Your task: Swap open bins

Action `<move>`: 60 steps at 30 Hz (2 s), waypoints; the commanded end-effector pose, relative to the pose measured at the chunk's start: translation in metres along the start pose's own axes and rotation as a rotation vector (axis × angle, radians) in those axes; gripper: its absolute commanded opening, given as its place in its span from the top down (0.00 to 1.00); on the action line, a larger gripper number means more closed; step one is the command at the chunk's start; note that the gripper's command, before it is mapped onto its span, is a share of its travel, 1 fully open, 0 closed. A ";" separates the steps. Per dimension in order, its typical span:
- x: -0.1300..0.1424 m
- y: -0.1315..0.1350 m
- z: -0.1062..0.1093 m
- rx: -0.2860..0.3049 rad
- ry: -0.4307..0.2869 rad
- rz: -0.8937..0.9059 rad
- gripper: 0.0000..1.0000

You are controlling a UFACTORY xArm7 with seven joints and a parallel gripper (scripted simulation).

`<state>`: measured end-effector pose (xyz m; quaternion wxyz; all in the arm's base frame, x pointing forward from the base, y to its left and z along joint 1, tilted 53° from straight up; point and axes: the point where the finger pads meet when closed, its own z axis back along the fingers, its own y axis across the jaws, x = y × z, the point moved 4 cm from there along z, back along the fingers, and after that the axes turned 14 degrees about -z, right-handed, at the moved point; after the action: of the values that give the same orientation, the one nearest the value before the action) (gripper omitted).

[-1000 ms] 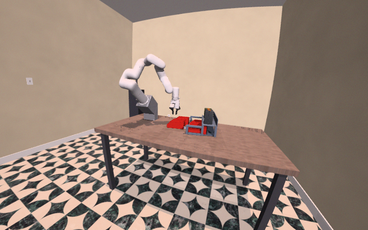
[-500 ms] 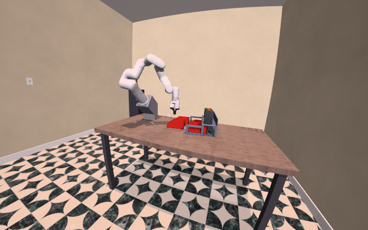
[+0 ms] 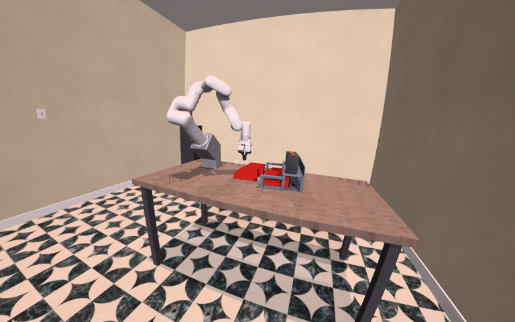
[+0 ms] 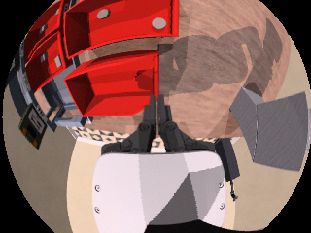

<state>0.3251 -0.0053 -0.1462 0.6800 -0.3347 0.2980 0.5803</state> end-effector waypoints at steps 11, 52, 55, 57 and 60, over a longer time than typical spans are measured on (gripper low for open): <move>-0.001 -0.025 0.015 -0.005 -0.006 0.435 1.00; -0.027 -0.092 0.051 -0.005 -0.001 1.568 0.74; -0.027 -0.092 0.051 -0.005 -0.001 1.568 0.74; -0.027 -0.092 0.051 -0.005 -0.001 1.568 0.74; -0.027 -0.092 0.051 -0.005 -0.001 1.568 0.74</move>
<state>0.4120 0.0082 -0.0840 0.0721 -0.0265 0.4472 0.8911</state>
